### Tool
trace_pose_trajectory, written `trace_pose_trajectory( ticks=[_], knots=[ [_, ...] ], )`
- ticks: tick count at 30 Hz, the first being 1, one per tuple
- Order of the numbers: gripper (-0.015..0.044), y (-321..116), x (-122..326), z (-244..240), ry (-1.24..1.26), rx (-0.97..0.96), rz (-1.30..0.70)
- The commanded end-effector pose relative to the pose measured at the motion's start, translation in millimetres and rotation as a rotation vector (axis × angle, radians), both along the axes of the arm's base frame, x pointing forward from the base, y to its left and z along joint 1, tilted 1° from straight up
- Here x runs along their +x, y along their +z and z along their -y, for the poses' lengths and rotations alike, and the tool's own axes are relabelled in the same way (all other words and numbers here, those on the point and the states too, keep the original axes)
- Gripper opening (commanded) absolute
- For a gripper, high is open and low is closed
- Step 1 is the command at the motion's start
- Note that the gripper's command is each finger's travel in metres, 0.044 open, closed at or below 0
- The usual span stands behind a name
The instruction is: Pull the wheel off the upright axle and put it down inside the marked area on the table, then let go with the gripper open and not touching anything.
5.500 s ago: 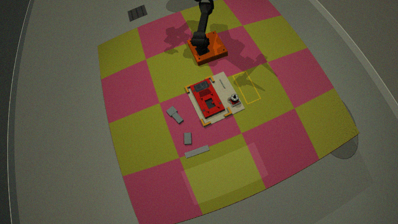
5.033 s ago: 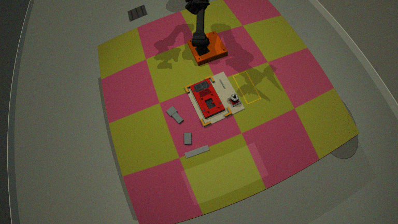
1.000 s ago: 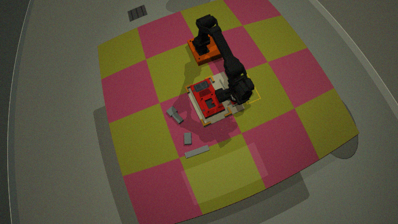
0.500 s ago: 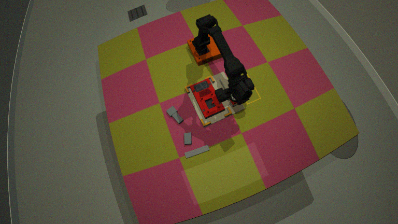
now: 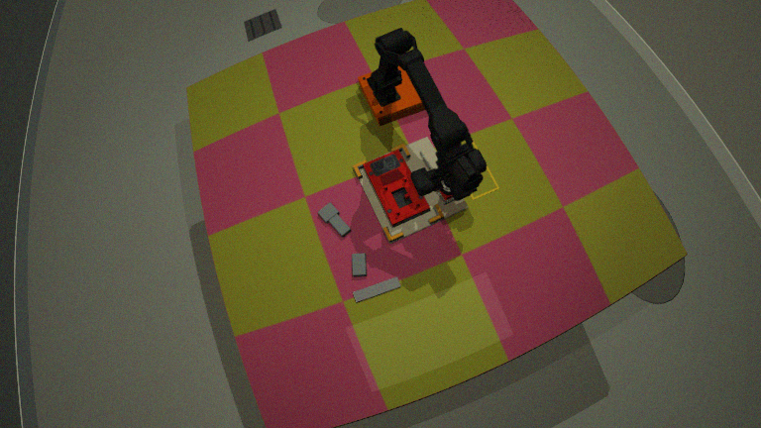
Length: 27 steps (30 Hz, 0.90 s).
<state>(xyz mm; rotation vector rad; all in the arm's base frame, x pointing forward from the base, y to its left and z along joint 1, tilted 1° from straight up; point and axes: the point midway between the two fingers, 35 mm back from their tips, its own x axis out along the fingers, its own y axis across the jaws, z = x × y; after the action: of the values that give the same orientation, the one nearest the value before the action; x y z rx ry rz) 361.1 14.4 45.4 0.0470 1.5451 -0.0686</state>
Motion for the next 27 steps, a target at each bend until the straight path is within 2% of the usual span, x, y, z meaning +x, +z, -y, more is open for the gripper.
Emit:
trace_pose_trajectory(
  ticks=[1,27],
  knots=[
    [0.0000,6.6,-0.7,-0.5,0.002,0.001,0.001],
    [0.0000,15.2,-0.9,-0.6,0.003,0.000,0.001]
  ],
)
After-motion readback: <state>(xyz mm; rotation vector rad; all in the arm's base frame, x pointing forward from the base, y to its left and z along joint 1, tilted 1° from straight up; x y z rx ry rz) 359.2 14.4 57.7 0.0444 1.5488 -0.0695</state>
